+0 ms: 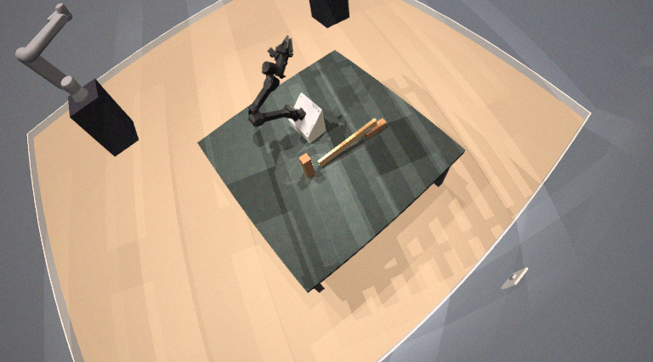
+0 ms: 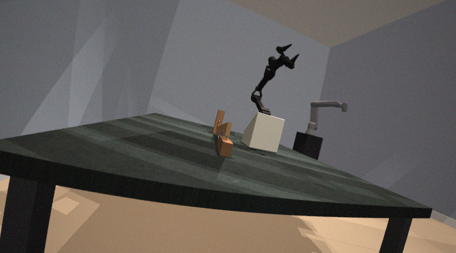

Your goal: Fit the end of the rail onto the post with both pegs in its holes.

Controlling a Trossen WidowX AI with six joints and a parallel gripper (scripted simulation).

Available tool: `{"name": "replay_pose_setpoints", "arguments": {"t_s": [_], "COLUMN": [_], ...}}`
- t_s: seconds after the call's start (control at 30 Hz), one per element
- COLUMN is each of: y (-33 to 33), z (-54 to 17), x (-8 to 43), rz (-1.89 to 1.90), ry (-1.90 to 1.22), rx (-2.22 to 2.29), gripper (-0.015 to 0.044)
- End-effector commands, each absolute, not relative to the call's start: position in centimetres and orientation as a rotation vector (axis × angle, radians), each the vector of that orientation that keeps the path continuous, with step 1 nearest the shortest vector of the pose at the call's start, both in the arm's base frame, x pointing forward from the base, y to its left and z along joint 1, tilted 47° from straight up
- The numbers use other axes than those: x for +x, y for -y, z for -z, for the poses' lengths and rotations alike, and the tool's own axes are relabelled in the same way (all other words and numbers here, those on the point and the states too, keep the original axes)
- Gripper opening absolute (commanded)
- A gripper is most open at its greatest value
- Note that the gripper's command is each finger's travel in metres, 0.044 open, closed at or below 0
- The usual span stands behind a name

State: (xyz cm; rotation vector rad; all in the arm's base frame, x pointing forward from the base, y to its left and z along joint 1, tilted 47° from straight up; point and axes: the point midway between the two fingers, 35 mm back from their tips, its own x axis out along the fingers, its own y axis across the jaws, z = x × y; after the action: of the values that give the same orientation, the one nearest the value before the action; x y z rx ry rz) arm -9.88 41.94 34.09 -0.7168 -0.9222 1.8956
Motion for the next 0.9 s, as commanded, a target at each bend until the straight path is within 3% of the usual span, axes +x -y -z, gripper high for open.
{"name": "replay_pose_setpoints", "arguments": {"t_s": [0.0, 0.43, 0.87], "y": [-44.0, -41.8, -29.7], "z": [-29.6, -17.7, -7.7], "x": [-3.8, 13.4, 26.8], "rz": [-1.788, -1.435, -1.072], "ry": [0.710, 0.086, -0.564], "rx": [-0.901, -1.312, -1.562], "gripper": [0.0440, 0.0440, 0.0440]}}
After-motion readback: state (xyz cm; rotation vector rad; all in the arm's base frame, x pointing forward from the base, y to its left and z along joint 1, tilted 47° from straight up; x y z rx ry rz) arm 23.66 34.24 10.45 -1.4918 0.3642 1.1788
